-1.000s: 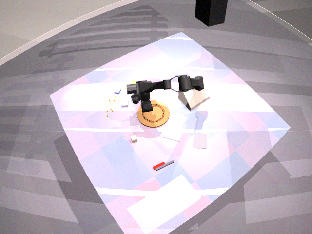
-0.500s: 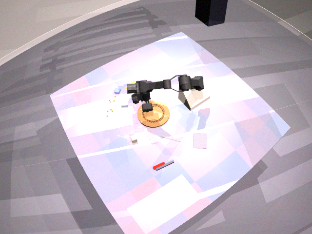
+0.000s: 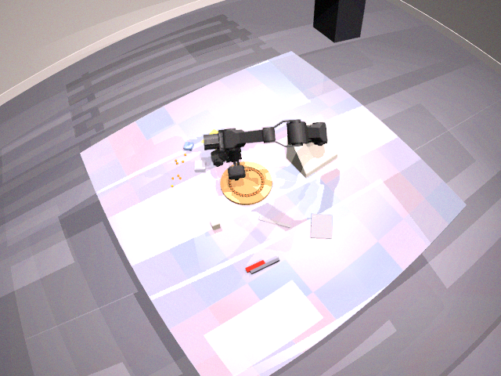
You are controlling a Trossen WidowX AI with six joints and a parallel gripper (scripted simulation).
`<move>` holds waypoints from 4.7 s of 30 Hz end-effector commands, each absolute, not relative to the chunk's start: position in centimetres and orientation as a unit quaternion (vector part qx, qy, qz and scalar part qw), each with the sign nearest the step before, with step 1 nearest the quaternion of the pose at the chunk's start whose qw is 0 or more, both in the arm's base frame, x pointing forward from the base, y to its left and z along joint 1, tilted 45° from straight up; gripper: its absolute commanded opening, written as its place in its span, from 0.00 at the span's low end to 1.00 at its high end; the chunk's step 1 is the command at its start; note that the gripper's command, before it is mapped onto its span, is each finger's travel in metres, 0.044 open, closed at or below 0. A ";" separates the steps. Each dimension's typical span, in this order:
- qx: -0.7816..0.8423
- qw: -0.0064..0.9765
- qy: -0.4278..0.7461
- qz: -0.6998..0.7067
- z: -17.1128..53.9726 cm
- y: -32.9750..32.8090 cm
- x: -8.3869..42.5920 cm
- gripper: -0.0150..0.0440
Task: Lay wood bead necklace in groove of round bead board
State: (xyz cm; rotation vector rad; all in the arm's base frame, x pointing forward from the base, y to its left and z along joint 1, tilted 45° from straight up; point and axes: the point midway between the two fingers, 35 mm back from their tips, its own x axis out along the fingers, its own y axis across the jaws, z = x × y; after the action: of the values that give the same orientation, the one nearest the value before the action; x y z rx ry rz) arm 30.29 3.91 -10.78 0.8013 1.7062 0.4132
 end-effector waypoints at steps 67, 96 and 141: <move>0.354 0.563 0.730 0.154 -10.9 4.4 29.3 0.25; 0.356 0.561 0.732 0.153 -10.5 4.2 29.3 0.25; 0.357 0.560 0.732 0.153 -10.8 3.6 29.1 1.00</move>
State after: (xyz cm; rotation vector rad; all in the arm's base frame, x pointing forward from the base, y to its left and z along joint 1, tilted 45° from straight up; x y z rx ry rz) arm 28.97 3.76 -11.02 0.8455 1.7284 0.3604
